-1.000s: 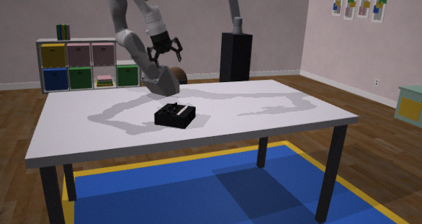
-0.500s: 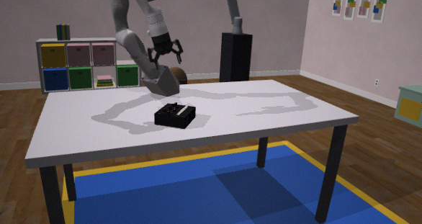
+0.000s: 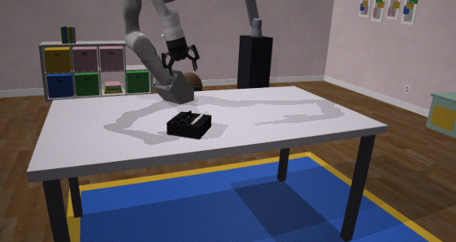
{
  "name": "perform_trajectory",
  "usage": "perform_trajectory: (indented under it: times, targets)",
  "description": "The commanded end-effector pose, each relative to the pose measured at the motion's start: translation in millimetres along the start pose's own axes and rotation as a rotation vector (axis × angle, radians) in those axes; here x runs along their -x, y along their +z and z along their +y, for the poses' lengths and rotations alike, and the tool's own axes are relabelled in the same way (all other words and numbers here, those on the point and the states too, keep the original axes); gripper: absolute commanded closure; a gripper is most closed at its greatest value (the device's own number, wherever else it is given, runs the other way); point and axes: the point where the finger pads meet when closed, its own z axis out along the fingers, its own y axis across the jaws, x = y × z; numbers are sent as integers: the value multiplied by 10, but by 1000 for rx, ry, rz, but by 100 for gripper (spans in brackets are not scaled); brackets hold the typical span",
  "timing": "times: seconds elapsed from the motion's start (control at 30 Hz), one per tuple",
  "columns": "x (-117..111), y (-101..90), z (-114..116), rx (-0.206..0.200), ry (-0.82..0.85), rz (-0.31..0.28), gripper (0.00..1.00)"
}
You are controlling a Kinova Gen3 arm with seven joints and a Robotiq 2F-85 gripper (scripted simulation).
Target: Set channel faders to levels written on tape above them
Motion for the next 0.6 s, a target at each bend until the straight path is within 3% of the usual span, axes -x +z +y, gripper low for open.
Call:
perform_trajectory:
  times: [0.0,0.23,0.27,0.53,0.57]
  targets:
    - [-7,38,4,-13,15,0,0]
    - [-7,38,4,-13,15,0,0]
    - [-21,91,13,-38,7,-1,0]
    - [-21,91,13,-38,7,-1,0]
    - [-35,144,21,-62,-1,-2,0]
